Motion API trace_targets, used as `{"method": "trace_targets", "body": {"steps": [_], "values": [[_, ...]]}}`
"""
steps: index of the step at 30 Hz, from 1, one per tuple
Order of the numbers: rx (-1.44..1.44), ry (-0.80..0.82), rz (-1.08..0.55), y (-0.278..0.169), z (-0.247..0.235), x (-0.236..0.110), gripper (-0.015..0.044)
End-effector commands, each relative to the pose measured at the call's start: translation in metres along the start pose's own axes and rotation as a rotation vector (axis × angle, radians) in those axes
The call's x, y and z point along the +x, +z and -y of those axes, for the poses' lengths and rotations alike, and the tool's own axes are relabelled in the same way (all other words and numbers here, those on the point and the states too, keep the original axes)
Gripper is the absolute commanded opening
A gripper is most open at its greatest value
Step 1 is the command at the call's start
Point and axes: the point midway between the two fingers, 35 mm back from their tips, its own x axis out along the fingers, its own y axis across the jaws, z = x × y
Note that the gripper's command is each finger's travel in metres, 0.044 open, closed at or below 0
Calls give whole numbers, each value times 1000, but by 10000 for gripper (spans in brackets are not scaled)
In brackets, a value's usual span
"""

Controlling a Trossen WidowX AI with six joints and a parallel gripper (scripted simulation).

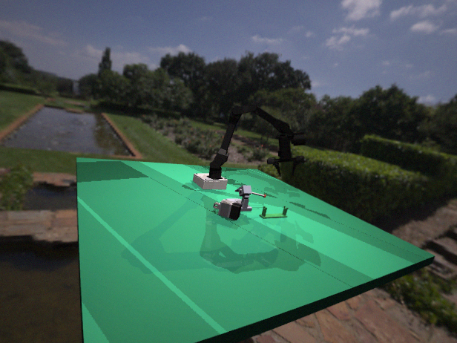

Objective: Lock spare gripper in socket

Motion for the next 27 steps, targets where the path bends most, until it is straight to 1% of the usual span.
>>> {"method": "trace_targets", "body": {"steps": [1, 6, 12, 15, 18, 21, 25, 27], "values": [[173, 52, -51, -51, -4, -10, 300], [415, 131, -111, -117, -23, -28, 300], [703, 226, -166, -184, -60, -54, 300], [787, 254, -179, -201, -73, -63, 300], [803, 259, -182, -204, -76, -65, 300], [803, 259, -181, -204, -77, -51, 300], [804, 259, -181, -204, -84, -12, 300], [804, 259, -181, -204, -88, 3, 300]]}}
